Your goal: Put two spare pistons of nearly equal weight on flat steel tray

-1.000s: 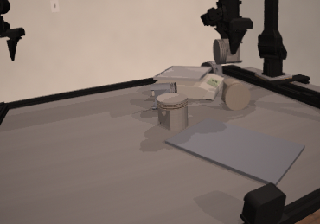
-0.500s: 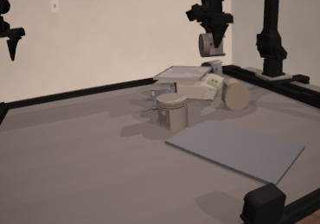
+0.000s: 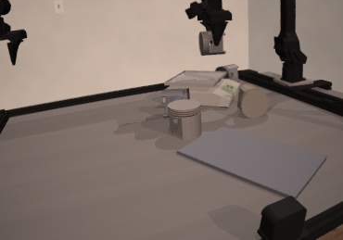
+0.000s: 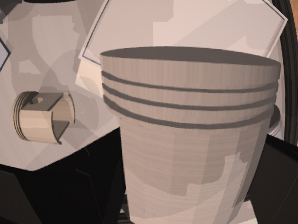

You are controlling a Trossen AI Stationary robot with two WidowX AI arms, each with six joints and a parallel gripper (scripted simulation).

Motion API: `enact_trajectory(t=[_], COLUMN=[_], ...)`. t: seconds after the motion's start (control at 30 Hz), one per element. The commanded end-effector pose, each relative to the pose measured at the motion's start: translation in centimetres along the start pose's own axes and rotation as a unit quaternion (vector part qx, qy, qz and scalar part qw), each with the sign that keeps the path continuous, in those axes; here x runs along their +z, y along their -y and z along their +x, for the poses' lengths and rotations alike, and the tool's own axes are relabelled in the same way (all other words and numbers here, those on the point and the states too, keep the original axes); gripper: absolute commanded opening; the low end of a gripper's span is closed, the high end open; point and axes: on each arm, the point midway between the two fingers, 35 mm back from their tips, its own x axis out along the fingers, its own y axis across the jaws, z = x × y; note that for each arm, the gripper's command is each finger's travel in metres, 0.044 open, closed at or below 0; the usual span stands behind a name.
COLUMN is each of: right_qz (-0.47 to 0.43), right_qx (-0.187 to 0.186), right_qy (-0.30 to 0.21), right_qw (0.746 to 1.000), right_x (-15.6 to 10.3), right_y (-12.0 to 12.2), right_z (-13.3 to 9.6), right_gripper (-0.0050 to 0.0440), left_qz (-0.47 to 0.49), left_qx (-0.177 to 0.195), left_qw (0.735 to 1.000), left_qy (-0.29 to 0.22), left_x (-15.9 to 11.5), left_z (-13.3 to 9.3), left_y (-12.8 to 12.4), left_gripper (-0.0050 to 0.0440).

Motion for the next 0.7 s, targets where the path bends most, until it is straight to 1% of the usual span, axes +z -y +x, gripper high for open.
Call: enact_trajectory(t=[0.0,0.07,0.27,0.33,0.57,0.67], right_qz=[0.000,0.000,-0.008,-0.008,0.085,0.098], right_qx=[0.002,0.002,0.002,0.001,0.007,0.008], right_qy=[0.004,0.004,0.004,0.004,0.010,0.011], right_qw=[1.000,1.000,1.000,1.000,0.996,0.995], right_x=[1.1,1.1,4.1,4.1,4.1,4.1], right_y=[1.6,1.6,1.1,1.1,1.1,1.1], right_z=[-0.5,-0.5,-0.5,-0.5,-0.5,-0.5], right_gripper=[0.0158,0.0158,0.0158,0.0158,0.0158,0.0158], left_qz=[0.001,0.001,0.001,0.001,0.001,0.001], left_qx=[-0.001,-0.001,-0.001,-0.001,-0.001,-0.001], left_qw=[1.000,1.000,1.000,1.000,1.000,1.000], left_qy=[0.000,0.000,0.000,0.000,0.000,0.000], left_x=[0.0,0.0,0.0,0.0,0.0,0.0], left_z=[0.0,0.0,0.0,0.0,0.0,0.0], left_y=[0.0,0.0,0.0,0.0,0.0,0.0], left_gripper=[0.0440,0.0440,0.0440,0.0440,0.0440,0.0440])
